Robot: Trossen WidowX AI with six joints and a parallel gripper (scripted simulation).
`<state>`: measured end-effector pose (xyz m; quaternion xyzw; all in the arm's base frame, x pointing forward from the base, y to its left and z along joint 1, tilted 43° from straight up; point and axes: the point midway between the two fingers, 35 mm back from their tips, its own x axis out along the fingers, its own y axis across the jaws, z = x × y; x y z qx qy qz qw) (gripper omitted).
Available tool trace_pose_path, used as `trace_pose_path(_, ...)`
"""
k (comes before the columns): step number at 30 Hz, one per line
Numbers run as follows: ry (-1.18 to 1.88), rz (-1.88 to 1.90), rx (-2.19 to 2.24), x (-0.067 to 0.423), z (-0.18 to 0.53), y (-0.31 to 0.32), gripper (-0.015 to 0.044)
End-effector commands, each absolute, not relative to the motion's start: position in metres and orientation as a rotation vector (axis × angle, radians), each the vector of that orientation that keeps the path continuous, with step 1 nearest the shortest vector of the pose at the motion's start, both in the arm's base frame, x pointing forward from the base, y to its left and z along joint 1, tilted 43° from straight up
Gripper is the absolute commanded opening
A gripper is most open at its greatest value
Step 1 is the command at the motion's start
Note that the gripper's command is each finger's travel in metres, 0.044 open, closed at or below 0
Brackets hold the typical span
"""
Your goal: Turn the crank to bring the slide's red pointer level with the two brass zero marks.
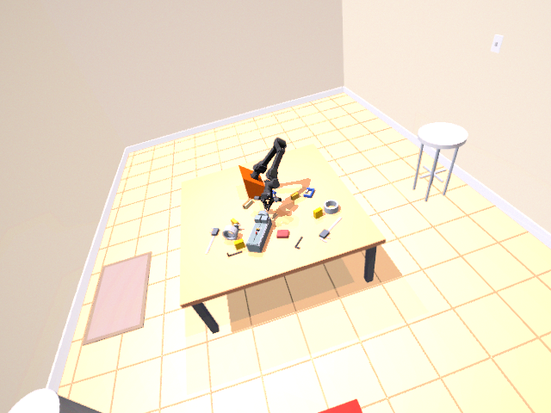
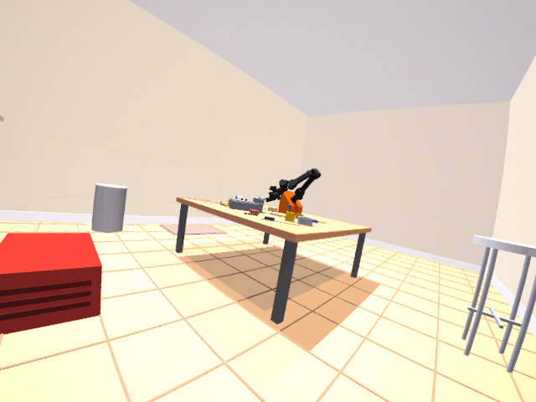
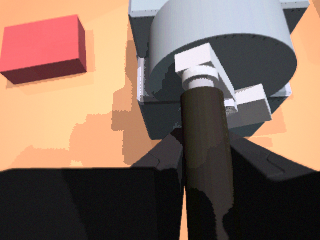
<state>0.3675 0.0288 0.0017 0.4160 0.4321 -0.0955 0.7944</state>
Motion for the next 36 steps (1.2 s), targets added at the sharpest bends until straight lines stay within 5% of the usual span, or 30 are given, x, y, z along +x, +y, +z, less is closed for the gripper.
trace_pose_path(1, 0.926, -0.183, 0.893, 0.372, 0.003, 0.037, 0.0000)
trace_pose_path(36, 0.926, -0.182, 0.894, 0.374, -0.021, 0.067, 0.0000)
